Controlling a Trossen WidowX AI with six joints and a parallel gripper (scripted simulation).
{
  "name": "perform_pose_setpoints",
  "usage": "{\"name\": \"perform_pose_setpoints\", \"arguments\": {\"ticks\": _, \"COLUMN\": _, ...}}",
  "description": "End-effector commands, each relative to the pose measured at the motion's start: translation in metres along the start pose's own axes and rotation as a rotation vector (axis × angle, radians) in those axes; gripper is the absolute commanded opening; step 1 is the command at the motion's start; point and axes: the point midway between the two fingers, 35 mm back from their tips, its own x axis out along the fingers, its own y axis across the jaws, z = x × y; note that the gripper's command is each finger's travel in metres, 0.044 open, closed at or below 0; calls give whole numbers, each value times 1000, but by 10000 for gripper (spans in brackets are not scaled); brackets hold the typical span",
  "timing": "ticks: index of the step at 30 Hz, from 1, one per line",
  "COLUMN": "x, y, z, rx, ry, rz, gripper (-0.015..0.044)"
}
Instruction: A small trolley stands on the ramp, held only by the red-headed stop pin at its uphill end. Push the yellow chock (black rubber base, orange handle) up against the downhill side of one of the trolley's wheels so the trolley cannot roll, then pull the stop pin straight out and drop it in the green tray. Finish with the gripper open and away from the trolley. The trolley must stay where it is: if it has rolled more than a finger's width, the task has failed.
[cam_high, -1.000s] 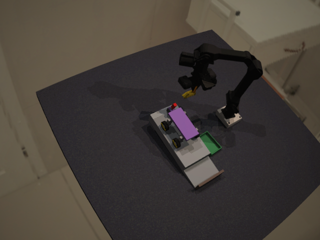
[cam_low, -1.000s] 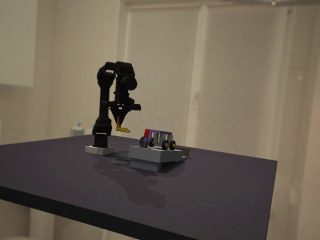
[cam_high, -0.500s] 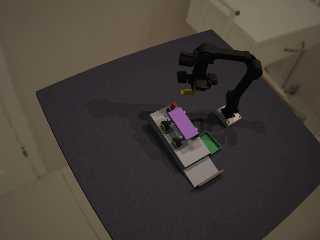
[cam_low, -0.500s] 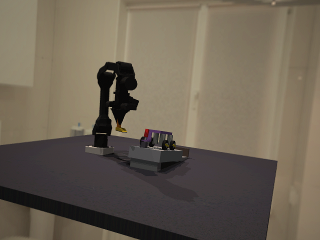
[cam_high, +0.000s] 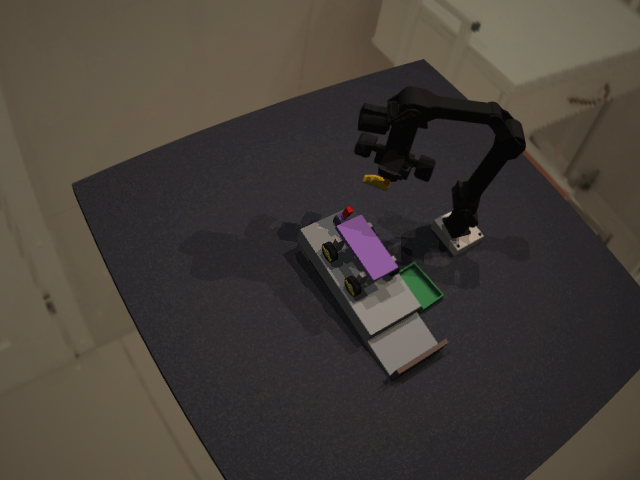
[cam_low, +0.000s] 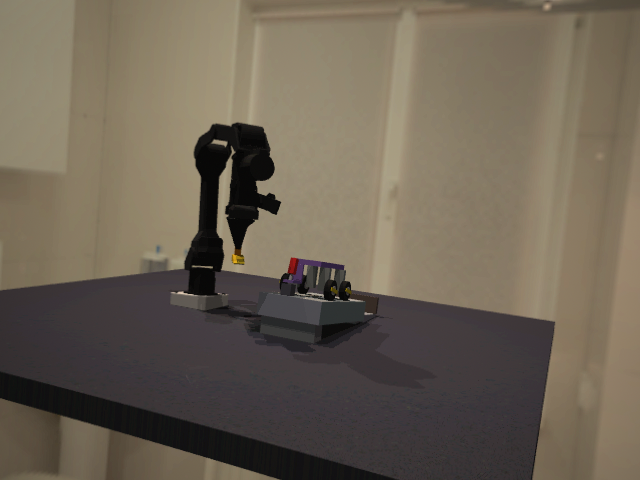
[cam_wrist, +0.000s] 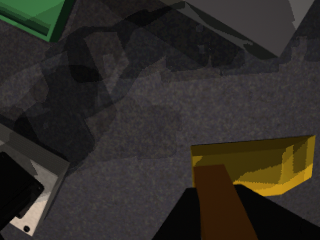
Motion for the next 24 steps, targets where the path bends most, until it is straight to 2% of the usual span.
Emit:
{"name": "perform_pose_setpoints", "arguments": {"ticks": 1, "x": 0, "y": 0, "z": 0, "rx": 144, "ry": -1, "rz": 2, "gripper": 0}}
{"name": "perform_pose_setpoints", "arguments": {"ticks": 14, "x": 0, "y": 0, "z": 0, "rx": 585, "ry": -1, "rz": 3, "gripper": 0}}
{"name": "perform_pose_setpoints", "arguments": {"ticks": 24, "x": 0, "y": 2, "z": 2, "rx": 609, "ry": -1, "rz": 3, "gripper": 0}}
